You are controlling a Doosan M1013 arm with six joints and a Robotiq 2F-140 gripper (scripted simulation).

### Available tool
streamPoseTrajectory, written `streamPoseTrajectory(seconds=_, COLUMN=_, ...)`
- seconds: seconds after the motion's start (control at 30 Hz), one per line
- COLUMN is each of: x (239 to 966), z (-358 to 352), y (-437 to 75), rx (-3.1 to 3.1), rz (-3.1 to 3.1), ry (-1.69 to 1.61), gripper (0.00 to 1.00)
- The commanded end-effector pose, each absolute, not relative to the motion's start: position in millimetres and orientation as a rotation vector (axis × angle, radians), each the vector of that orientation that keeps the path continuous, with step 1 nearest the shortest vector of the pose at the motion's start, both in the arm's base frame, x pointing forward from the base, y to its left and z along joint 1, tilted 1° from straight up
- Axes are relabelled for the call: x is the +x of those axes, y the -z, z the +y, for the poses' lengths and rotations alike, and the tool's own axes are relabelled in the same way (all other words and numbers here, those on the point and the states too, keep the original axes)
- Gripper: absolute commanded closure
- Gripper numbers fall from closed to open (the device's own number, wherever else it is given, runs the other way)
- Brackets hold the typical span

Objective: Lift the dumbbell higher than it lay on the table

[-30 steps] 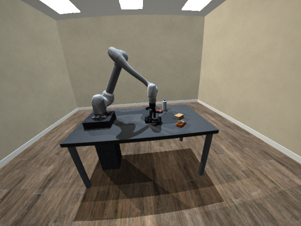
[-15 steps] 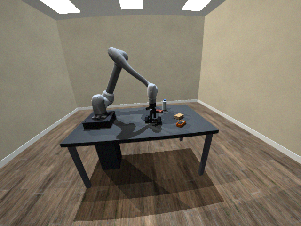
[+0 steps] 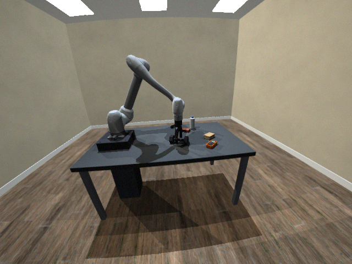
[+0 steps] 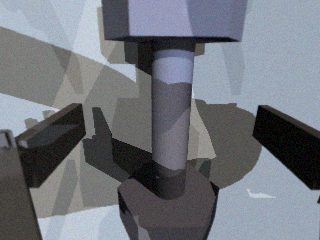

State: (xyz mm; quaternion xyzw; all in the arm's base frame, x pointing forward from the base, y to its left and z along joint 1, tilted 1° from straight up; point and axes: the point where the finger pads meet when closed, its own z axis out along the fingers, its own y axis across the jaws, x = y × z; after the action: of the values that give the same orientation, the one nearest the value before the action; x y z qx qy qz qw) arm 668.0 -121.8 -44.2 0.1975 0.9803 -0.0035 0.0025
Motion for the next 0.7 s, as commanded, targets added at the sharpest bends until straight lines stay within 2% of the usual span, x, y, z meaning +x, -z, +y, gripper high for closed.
streamPoseTrajectory(seconds=0.0, x=668.6, z=-121.8, y=43.4, rx=0.619, rz=3.073, ry=0.011, gripper=0.0)
streamPoseTrajectory(seconds=0.1, x=668.6, z=-121.8, y=43.4, rx=0.619, rz=3.073, ry=0.011, gripper=0.0)
streamPoseTrajectory(seconds=0.13, x=668.6, z=-121.8, y=43.4, rx=0.619, rz=3.073, ry=0.011, gripper=0.9)
streamPoseTrajectory(seconds=0.67, x=668.6, z=-121.8, y=43.4, rx=0.619, rz=3.073, ry=0.011, gripper=0.9)
